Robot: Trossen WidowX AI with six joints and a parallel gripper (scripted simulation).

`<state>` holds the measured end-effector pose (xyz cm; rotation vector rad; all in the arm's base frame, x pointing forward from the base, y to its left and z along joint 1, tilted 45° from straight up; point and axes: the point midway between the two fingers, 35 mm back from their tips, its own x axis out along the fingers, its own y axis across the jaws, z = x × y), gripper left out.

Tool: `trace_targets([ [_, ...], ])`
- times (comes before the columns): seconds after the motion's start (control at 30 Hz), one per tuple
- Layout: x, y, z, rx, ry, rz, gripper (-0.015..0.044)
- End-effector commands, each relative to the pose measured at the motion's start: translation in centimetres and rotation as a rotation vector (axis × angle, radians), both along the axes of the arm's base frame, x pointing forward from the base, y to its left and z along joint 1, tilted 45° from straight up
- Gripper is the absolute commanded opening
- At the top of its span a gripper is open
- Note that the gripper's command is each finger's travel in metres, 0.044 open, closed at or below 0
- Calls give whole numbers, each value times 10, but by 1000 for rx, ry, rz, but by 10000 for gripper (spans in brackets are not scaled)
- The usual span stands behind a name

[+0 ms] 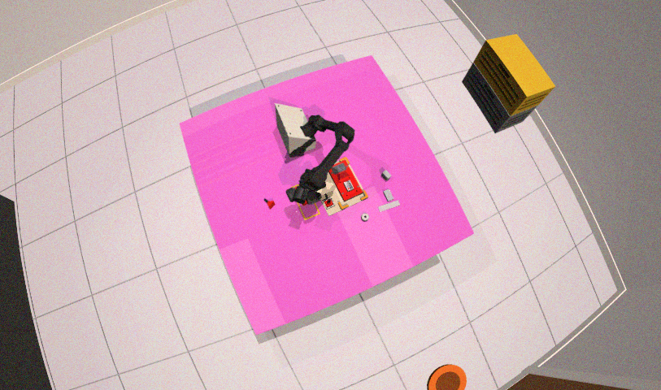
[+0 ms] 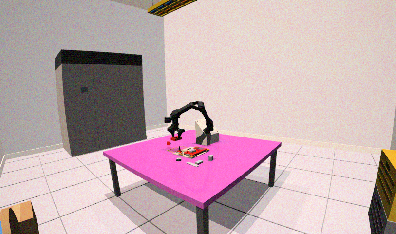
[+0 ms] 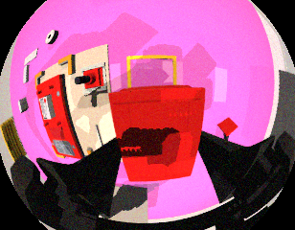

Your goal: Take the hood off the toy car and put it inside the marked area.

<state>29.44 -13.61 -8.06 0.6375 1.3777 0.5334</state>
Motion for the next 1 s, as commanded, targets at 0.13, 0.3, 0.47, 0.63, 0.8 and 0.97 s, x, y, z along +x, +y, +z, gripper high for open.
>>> trace_targets([
  [0.13, 2, 5, -7, 2, -1, -1, 0],
  [0.3, 3, 8, -10, 2, -1, -1, 0],
  [0.47, 4, 12, -14, 2, -1, -1, 0],
  [0.63, 4, 15, -18, 2, -1, -1, 0],
  [0.8, 5, 18, -21, 2, -1, -1, 0],
  [0.97, 6, 22, -25, 2, -1, -1, 0],
])
